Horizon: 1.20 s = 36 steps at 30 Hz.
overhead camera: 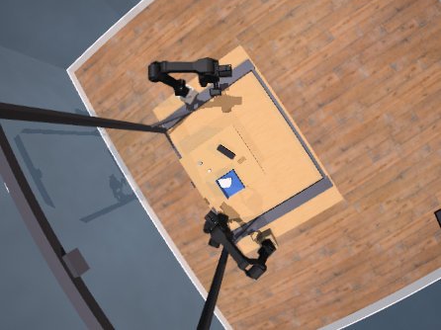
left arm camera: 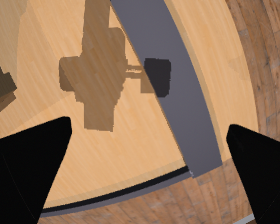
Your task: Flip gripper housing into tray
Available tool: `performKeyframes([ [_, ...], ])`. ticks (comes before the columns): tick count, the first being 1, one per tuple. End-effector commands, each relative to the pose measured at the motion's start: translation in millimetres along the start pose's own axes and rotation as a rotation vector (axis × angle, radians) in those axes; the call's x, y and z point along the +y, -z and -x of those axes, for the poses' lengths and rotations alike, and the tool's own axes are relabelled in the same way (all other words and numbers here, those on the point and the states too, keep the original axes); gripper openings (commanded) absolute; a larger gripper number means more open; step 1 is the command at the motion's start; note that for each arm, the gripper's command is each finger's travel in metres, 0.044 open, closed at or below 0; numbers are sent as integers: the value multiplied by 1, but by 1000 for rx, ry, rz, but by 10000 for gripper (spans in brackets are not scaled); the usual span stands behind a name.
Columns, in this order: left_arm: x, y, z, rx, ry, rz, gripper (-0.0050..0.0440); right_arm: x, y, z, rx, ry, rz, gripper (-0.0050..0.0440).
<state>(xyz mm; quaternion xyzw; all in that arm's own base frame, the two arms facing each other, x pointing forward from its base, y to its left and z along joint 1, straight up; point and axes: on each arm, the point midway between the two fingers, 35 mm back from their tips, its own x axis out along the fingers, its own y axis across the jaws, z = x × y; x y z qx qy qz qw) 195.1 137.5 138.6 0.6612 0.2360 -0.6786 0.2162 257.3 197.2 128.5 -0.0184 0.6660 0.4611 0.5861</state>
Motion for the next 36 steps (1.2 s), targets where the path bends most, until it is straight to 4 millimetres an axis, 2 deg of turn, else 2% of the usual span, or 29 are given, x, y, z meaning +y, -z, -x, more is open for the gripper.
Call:
performKeyframes([
  [1,0,2,5,22,-1,1,440,3,-2,5,-18,7,14,440],
  [17,0,2,5,22,-1,1,440,3,-2,5,-18,7,14,440],
  [22,13,13,6,71,-12,87,440,-4,-4,9,-40,41,10,323],
  [26,44,36,10,165,-57,248,440,-20,-8,19,-89,113,-3,227],
  [32,86,56,17,253,-156,456,440,-38,-13,32,-148,199,-22,83],
  [34,86,56,17,253,-156,456,440,-38,-13,32,-148,199,-22,83],
  [36,104,62,21,276,-210,559,440,-45,-14,38,-172,234,-31,35],
])
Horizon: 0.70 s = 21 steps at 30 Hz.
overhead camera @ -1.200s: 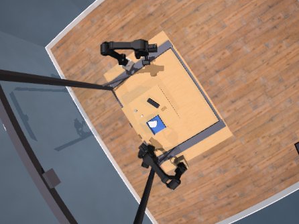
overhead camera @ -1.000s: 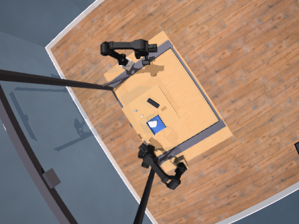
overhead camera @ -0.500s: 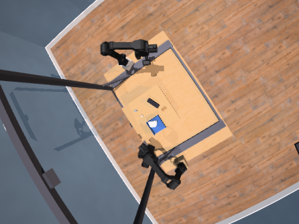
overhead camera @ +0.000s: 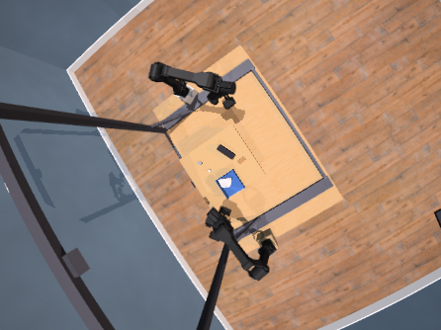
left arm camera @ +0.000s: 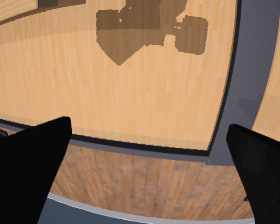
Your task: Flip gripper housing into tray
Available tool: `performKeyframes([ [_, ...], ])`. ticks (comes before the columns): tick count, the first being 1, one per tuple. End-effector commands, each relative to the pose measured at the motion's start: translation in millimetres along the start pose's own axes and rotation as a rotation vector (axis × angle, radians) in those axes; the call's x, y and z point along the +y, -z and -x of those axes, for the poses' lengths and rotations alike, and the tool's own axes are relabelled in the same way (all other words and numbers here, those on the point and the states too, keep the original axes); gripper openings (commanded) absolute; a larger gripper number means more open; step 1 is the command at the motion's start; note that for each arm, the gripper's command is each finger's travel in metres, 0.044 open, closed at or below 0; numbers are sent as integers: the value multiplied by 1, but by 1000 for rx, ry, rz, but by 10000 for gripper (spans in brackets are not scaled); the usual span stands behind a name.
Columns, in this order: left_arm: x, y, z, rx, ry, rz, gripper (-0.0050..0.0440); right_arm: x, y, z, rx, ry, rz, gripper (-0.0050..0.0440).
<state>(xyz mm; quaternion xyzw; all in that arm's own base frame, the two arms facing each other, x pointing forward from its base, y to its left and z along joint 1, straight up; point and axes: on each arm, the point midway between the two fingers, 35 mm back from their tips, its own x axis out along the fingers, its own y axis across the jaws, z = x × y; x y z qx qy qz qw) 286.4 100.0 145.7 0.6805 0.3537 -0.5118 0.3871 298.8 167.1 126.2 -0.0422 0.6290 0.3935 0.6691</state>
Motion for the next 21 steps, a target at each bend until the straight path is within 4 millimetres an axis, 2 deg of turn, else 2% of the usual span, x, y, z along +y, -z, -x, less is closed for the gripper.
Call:
performKeyframes([
  [1,35,2,5,61,-80,137,440,-10,-5,13,-56,64,-7,11],
  [7,86,-12,9,68,-216,355,440,-31,-10,25,-118,155,-36,0],
  [13,134,-34,17,17,-356,579,440,-52,-13,39,-180,245,-70,0],
  [15,134,-34,17,17,-356,579,440,-52,-13,39,-180,245,-70,0],
  [21,187,-69,31,-114,-502,833,440,-75,-16,58,-253,350,-115,0],
])
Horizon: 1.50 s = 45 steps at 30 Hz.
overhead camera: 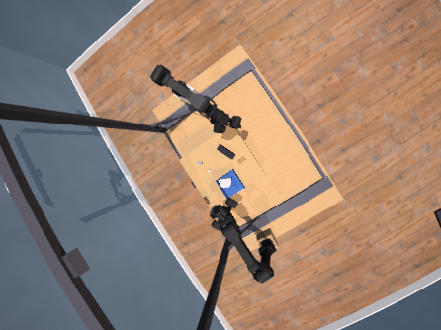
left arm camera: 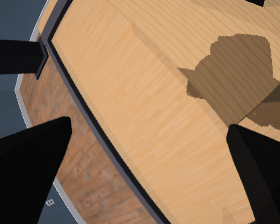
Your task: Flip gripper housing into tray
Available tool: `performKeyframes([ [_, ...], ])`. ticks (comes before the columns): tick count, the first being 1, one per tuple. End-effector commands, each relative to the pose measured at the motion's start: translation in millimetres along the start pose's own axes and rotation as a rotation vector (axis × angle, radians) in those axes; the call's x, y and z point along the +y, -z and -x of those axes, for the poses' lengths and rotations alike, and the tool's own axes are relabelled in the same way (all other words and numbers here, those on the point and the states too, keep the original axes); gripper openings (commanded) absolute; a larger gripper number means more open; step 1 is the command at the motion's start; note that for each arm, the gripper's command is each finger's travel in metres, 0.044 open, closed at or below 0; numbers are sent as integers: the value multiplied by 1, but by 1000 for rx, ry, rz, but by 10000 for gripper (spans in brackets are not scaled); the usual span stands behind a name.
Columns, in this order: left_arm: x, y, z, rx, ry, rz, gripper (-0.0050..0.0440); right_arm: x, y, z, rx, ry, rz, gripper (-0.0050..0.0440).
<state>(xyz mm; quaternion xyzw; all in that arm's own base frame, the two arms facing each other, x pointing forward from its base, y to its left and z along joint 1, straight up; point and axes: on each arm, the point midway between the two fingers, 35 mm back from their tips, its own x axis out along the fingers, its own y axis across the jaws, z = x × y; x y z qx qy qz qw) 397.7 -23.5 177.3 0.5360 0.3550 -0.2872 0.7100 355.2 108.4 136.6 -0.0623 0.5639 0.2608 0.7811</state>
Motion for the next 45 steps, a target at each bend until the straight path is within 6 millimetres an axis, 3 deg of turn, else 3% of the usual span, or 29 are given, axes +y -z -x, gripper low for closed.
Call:
performKeyframes([
  [1,17,-40,4,-72,-87,149,440,-14,-6,14,-61,67,-25,0],
  [9,23,-120,12,-278,-127,485,440,-46,-14,30,-147,191,-85,0],
  [12,23,-122,12,-284,-125,510,440,-47,-14,30,-149,194,-87,0],
  [13,23,-135,14,-322,-121,567,440,-52,-15,33,-163,215,-98,0],
  [15,10,-153,21,-360,-75,620,440,-80,-4,32,-139,253,-221,0],
  [18,4,-191,32,-468,-37,765,440,-97,-5,41,-179,313,-261,0],
  [22,-2,-221,42,-551,18,903,440,-109,-5,49,-210,360,-293,0],
  [45,-4,-226,44,-567,29,926,440,-112,-5,50,-215,369,-299,0],
])
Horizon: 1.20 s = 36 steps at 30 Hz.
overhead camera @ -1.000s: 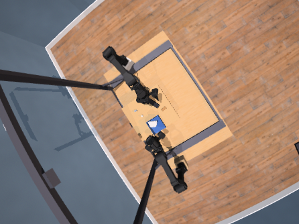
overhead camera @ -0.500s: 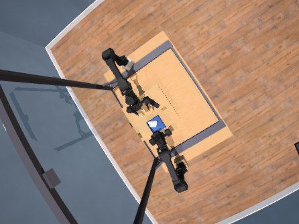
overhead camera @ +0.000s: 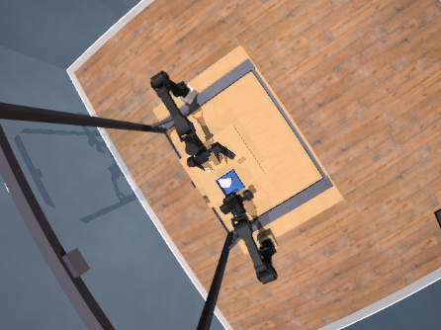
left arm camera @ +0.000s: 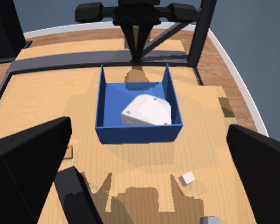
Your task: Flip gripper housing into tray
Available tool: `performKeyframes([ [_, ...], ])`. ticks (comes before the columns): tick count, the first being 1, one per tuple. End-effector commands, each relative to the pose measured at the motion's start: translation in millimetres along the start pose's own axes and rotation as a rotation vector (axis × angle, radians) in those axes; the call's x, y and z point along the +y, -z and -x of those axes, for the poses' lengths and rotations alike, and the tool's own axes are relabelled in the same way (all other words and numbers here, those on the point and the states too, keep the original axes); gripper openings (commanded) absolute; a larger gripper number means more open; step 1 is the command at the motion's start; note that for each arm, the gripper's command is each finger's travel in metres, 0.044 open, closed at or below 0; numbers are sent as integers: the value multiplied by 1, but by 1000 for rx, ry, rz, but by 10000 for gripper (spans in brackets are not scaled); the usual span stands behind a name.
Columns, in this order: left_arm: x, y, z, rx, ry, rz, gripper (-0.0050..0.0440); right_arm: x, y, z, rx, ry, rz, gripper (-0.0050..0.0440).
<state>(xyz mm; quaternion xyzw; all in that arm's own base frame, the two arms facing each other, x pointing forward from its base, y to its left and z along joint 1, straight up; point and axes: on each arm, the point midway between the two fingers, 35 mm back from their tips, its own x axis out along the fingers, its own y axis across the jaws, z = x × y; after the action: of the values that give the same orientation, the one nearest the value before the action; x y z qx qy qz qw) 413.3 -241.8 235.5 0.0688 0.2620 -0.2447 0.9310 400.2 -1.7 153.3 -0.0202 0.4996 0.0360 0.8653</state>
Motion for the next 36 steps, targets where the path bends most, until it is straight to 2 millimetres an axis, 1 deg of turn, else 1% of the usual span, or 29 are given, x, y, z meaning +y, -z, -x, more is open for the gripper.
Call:
performKeyframes([
  [1,0,-12,8,-34,-3,3,440,-1,-5,7,-25,6,-3,0],
  [4,0,-12,8,-34,-3,3,440,-1,-6,7,-25,6,-3,0],
  [6,0,-12,8,-34,-3,3,440,0,-12,5,-25,6,-3,0],
  [8,0,-12,8,-34,-3,3,440,3,-23,1,-26,6,-4,0],
  [12,0,-12,8,-34,-3,3,440,12,-56,-14,-28,5,-4,0],
  [15,0,-12,8,-34,-3,3,440,18,-72,-24,-29,5,-4,0],
  [17,0,-12,8,-34,-3,3,440,18,-72,-24,-29,5,-4,0],
  [20,0,-12,8,-34,-3,3,440,21,-77,-27,-29,5,-4,0],
  [36,0,-12,8,-34,-3,3,440,21,-74,-34,-29,5,-4,0],
])
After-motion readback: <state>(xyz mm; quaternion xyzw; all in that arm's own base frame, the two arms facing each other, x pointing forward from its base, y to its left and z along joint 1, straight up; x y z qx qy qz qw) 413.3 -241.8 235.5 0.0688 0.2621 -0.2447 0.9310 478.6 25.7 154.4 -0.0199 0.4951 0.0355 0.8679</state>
